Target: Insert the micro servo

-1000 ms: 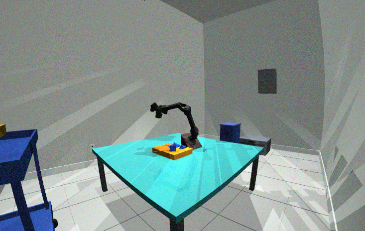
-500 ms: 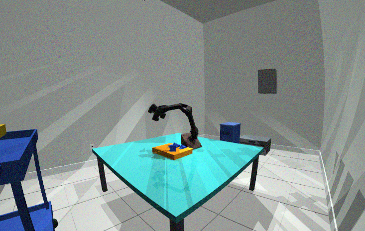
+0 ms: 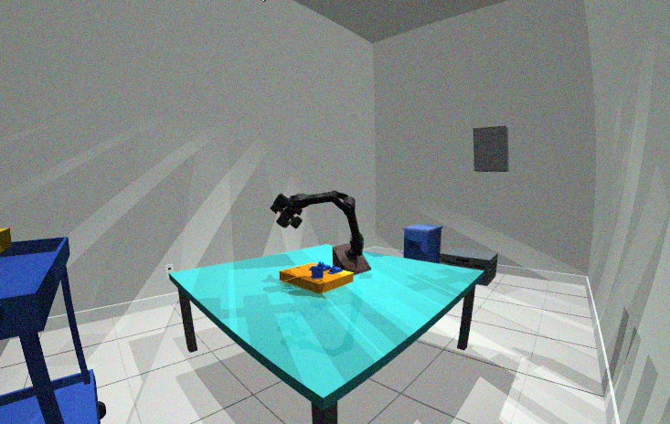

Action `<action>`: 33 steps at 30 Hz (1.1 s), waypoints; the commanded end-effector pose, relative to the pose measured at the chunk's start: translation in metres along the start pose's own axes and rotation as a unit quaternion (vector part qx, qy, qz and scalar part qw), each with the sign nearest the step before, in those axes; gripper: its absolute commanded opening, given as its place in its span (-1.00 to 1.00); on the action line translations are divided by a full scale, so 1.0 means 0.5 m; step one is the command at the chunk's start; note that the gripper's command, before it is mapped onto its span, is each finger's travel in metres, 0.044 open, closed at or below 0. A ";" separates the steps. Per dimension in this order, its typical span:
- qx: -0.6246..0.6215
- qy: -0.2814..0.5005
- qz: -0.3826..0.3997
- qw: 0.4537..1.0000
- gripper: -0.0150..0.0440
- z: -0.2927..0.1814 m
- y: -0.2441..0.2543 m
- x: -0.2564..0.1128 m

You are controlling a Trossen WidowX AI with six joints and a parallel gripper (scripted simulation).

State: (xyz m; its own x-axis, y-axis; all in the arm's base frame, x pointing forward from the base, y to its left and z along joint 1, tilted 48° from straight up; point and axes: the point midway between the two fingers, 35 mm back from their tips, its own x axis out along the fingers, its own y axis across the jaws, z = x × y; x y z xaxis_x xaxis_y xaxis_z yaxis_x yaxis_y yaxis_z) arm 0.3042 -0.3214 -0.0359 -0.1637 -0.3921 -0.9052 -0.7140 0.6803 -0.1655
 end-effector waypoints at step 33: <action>0.329 -0.212 0.303 0.869 1.00 0.260 0.209 -0.299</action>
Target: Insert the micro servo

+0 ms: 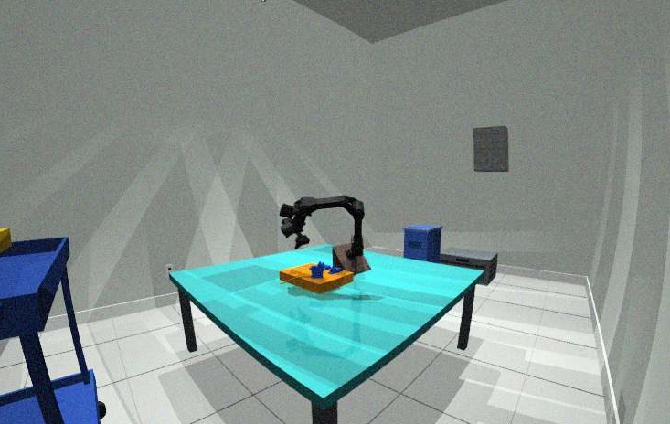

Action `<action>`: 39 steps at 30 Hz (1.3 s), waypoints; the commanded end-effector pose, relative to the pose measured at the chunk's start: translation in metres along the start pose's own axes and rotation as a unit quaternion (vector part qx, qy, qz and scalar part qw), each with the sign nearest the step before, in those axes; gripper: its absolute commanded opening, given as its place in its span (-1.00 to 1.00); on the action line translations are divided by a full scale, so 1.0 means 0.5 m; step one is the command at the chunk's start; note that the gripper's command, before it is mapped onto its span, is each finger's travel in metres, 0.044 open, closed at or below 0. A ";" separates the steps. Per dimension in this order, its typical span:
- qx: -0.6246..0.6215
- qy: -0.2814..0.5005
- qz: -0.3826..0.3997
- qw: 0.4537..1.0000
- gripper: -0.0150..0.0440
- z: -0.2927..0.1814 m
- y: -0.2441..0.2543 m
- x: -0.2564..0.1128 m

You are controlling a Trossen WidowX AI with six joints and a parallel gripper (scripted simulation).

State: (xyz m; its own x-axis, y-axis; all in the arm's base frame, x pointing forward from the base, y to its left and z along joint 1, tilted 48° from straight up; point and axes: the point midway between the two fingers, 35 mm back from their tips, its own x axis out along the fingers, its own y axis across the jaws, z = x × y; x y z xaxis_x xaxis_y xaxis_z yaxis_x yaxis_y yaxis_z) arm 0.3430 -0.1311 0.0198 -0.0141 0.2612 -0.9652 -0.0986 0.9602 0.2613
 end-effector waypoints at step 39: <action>0.328 0.083 0.267 0.903 1.00 0.008 0.363 -0.081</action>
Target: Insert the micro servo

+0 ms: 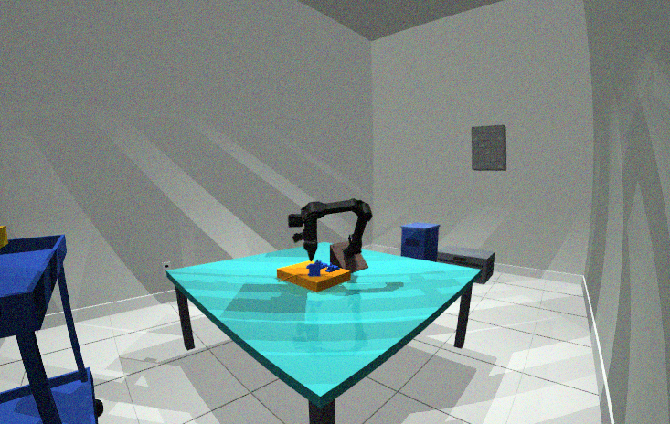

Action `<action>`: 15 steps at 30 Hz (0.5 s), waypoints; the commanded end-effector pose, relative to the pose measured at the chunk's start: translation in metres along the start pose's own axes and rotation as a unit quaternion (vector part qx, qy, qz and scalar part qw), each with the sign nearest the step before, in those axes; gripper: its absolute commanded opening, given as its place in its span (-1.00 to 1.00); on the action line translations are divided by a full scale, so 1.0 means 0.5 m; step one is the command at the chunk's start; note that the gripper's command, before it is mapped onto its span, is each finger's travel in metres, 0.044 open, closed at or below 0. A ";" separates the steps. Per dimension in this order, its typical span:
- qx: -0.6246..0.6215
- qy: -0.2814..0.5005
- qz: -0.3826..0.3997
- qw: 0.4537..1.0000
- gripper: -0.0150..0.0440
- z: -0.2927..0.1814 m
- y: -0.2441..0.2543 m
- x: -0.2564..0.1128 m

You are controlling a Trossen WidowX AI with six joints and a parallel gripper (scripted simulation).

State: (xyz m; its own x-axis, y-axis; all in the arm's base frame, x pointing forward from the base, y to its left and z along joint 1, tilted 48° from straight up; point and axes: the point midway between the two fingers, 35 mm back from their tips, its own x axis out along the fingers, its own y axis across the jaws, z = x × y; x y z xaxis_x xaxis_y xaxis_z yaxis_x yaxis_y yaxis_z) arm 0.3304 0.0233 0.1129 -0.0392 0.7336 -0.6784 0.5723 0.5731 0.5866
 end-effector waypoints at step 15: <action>0.002 0.002 0.003 1.000 1.00 -0.002 0.004 0.060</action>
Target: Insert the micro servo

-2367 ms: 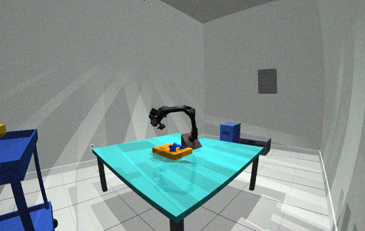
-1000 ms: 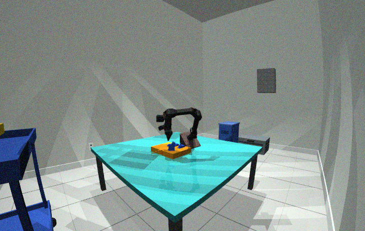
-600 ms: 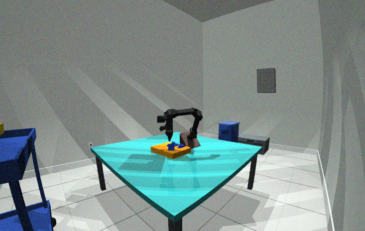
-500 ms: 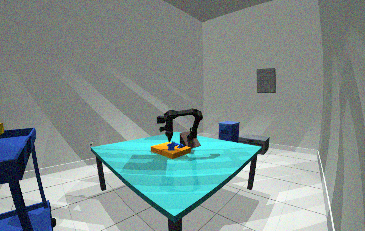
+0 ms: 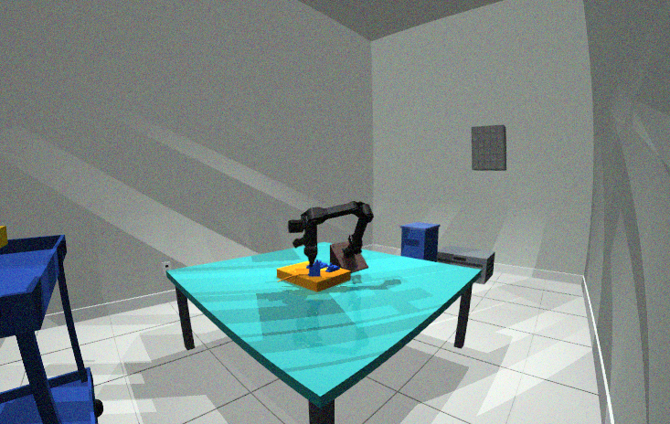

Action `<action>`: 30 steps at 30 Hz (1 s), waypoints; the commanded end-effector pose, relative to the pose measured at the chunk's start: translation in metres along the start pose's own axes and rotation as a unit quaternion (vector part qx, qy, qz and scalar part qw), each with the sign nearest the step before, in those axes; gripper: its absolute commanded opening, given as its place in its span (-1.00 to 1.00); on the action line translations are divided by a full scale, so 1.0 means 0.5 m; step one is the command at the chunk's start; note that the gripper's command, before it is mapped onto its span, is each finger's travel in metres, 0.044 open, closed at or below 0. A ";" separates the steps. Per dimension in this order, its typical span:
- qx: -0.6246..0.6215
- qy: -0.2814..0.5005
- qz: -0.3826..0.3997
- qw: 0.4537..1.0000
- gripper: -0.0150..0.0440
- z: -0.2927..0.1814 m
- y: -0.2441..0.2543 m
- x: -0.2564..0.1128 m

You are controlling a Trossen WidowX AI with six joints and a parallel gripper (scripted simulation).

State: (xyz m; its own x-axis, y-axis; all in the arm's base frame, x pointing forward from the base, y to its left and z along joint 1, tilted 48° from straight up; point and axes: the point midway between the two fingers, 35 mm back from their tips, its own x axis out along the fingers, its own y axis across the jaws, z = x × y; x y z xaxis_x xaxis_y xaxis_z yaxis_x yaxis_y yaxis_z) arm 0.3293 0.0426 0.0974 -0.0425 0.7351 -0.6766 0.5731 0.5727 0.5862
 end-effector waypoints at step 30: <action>0.001 -0.001 0.002 1.000 -0.49 -0.001 0.001 -0.011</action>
State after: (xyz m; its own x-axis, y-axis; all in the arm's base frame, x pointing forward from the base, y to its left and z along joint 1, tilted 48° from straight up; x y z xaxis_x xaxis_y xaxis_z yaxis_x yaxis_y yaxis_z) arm 0.3273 0.0499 0.0936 -0.0513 0.7401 -0.6705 0.5765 0.5702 0.5852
